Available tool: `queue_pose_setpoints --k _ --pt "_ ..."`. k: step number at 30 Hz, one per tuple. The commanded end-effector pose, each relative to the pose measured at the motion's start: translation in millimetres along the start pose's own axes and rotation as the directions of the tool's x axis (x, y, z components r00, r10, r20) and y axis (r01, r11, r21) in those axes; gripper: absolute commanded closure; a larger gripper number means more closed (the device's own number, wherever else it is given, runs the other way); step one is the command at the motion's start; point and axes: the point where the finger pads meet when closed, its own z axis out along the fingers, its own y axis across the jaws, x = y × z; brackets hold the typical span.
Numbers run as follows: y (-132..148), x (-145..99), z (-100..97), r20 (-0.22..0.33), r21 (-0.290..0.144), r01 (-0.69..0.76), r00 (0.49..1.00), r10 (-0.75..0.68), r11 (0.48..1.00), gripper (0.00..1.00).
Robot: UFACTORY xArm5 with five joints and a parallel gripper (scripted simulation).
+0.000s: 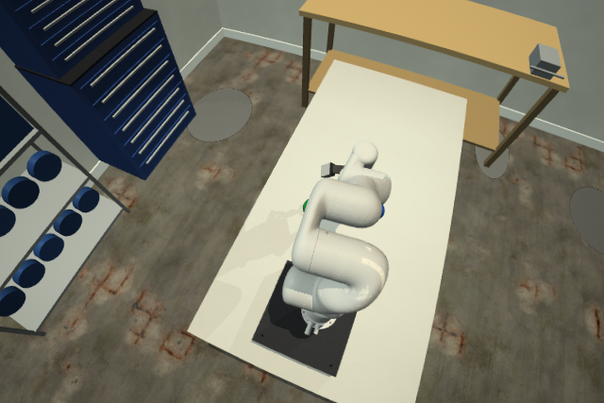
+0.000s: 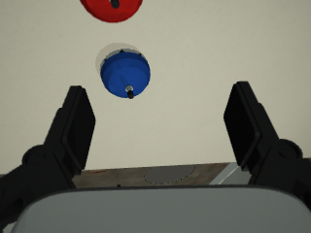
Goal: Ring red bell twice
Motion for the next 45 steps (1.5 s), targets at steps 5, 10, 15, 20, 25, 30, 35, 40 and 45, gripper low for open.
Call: queue_pose_setpoints --k 5,10,15,20,25,30,35,40,45 --pt "-24 4 65.4 -0.049 0.208 0.015 0.999 -0.005 0.978 0.0" --pt "-24 4 65.9 -0.05 0.209 0.015 0.999 -0.005 0.978 0.0" --pt "-24 4 65.9 -0.05 0.209 0.015 0.999 -0.005 0.978 1.0" --pt "-24 4 65.9 -0.05 0.209 0.015 0.999 -0.005 0.978 1.0" --pt "-24 4 65.9 -0.05 0.209 0.015 0.999 -0.005 0.978 1.0" --pt "-24 4 65.9 -0.05 0.209 0.015 0.999 -0.005 0.978 1.0" --pt "-24 4 65.9 -0.05 0.209 0.015 0.999 -0.005 0.978 1.0" --pt "-24 4 65.9 -0.05 0.209 0.015 0.999 -0.005 0.978 1.0" --pt "-24 4 65.9 -0.05 0.209 0.015 0.999 -0.005 0.978 1.0"
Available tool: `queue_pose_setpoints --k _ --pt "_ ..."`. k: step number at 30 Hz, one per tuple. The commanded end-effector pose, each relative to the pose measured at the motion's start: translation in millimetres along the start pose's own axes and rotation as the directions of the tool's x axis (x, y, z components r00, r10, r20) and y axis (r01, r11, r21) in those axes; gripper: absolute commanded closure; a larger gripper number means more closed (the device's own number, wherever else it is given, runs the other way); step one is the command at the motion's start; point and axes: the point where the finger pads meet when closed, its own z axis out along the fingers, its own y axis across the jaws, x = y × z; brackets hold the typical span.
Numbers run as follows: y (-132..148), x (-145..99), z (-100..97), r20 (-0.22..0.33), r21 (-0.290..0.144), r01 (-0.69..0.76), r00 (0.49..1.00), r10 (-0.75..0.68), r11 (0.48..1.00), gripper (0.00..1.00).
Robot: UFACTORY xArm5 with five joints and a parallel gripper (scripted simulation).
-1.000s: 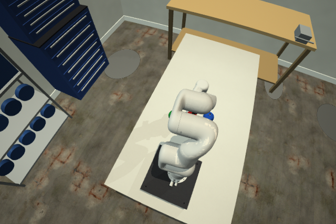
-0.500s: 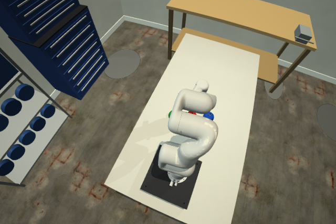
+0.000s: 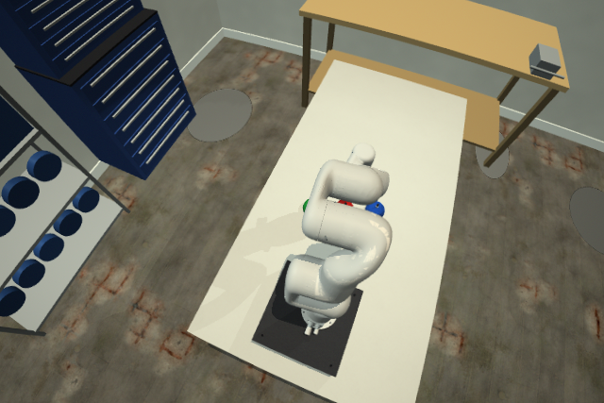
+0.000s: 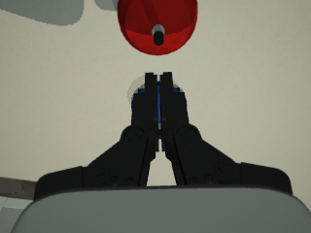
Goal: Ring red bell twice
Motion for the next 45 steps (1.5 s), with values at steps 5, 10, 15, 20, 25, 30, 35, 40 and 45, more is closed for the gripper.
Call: queue_pose_setpoints --k 5,10,15,20,25,30,35,40,45 --pt "1 0 -1.3 0.001 -0.004 0.0 1.0 0.0 1.0 1.0" --pt "1 0 -1.3 0.001 -0.004 0.0 1.0 0.0 1.0 1.0" --pt "1 0 -1.3 0.001 -0.004 0.0 1.0 0.0 1.0 1.0" --pt "1 0 -0.5 0.001 -0.004 0.0 1.0 0.0 1.0 1.0" --pt "1 -1 2.2 0.001 -0.003 0.0 1.0 0.0 1.0 1.0" --pt "1 -1 7.3 0.001 -0.003 0.0 1.0 0.0 1.0 1.0" --pt "1 -1 11.4 0.001 -0.003 0.0 1.0 0.0 1.0 1.0" --pt "2 -1 19.5 0.001 -0.003 0.0 1.0 0.0 1.0 1.0" --pt "2 -1 28.8 0.001 -0.003 0.0 1.0 0.0 1.0 1.0"
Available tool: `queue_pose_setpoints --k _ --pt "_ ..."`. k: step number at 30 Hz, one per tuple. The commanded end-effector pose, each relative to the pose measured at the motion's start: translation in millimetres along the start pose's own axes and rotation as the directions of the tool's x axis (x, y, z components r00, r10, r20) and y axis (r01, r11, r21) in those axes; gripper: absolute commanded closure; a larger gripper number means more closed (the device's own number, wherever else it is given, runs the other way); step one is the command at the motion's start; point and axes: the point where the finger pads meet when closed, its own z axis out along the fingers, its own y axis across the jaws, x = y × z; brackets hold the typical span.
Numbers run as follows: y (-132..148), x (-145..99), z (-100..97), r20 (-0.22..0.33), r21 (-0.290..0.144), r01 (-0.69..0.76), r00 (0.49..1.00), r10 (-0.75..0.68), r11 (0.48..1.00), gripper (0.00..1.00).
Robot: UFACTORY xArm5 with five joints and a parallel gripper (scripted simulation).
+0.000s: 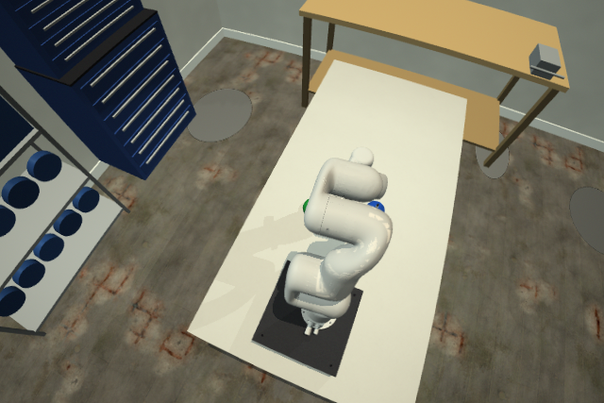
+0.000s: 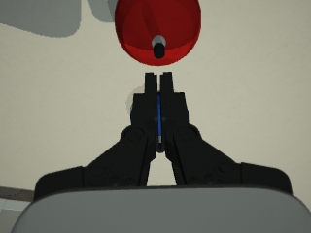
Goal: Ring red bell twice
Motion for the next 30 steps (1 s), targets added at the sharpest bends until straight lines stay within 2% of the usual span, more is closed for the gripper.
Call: queue_pose_setpoints --k 1,18,30 --pt "2 -1 8.1 0.001 -0.004 0.0 1.0 0.0 1.0 1.0" --pt "2 -1 31.3 0.001 -0.004 0.0 1.0 0.0 1.0 1.0" --pt "2 -1 36.3 0.001 -0.004 0.0 1.0 0.0 1.0 1.0"
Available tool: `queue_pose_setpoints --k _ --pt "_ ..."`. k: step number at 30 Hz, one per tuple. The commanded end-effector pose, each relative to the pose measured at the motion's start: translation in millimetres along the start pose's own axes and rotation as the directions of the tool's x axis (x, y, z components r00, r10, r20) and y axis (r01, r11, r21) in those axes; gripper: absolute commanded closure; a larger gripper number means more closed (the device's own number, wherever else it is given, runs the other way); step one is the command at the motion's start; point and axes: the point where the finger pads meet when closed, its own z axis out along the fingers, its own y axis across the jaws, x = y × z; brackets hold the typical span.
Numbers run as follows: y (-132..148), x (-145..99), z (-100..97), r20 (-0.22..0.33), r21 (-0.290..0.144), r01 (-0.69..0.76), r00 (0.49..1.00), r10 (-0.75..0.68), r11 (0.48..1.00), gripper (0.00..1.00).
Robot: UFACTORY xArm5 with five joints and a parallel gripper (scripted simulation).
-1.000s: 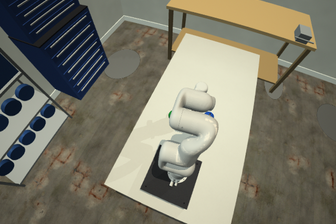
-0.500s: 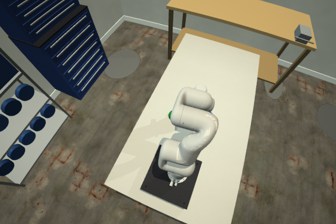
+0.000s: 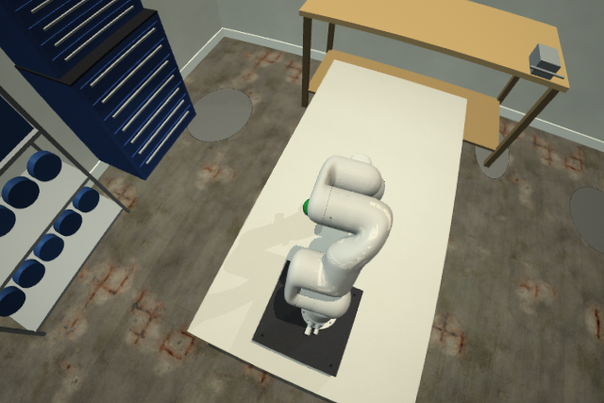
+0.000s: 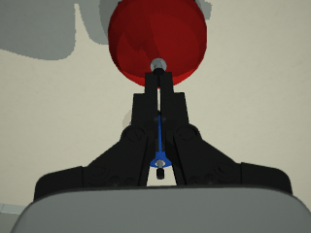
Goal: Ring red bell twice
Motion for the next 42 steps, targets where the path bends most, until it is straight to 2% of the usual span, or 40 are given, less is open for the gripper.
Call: queue_pose_setpoints --k 1,42 --pt "1.4 -0.3 0.2 0.001 -0.003 0.0 1.0 0.0 1.0 1.0" --pt "1.0 -1.0 9.9 0.001 -0.003 0.0 1.0 0.0 1.0 1.0"
